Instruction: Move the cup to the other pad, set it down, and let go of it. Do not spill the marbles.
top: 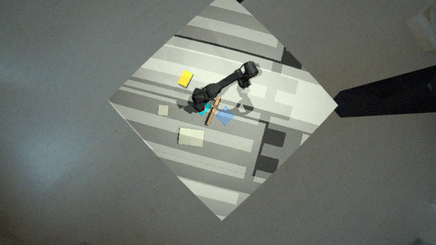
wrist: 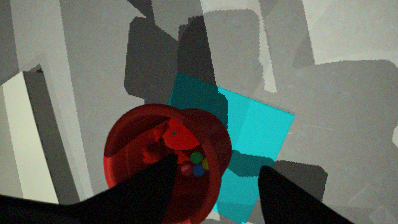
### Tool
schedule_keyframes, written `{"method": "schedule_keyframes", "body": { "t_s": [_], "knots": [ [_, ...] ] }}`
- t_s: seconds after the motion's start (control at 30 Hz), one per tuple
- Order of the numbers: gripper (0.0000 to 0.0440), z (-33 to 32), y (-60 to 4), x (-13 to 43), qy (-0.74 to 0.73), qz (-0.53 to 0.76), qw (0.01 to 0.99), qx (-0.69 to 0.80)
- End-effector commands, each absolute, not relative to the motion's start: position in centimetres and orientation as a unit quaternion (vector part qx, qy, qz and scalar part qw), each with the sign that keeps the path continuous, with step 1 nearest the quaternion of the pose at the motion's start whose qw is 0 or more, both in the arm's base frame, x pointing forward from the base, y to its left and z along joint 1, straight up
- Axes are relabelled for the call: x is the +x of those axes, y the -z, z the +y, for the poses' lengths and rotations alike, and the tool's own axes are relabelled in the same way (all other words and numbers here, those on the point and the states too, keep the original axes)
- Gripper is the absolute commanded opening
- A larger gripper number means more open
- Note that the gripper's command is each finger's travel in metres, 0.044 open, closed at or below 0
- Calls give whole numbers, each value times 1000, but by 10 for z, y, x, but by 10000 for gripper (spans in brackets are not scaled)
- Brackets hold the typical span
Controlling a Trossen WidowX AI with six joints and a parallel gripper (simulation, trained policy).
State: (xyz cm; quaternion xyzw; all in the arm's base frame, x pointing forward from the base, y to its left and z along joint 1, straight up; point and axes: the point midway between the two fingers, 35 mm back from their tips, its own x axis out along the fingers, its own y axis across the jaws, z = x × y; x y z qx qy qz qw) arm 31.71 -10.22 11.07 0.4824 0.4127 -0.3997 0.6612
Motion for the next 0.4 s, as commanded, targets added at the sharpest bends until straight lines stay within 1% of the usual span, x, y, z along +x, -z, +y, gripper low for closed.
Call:
{"method": "schedule_keyframes", "body": {
  "t_s": [0.0,0.1,0.23,0.37],
  "knots": [
    [228,-102,-121,313,393,405,666,488],
    [245,-104,-132,312,389,395,671,492],
    [290,-108,-150,312,384,379,681,496],
    [373,-112,-163,311,382,368,684,501]
  ]
}}
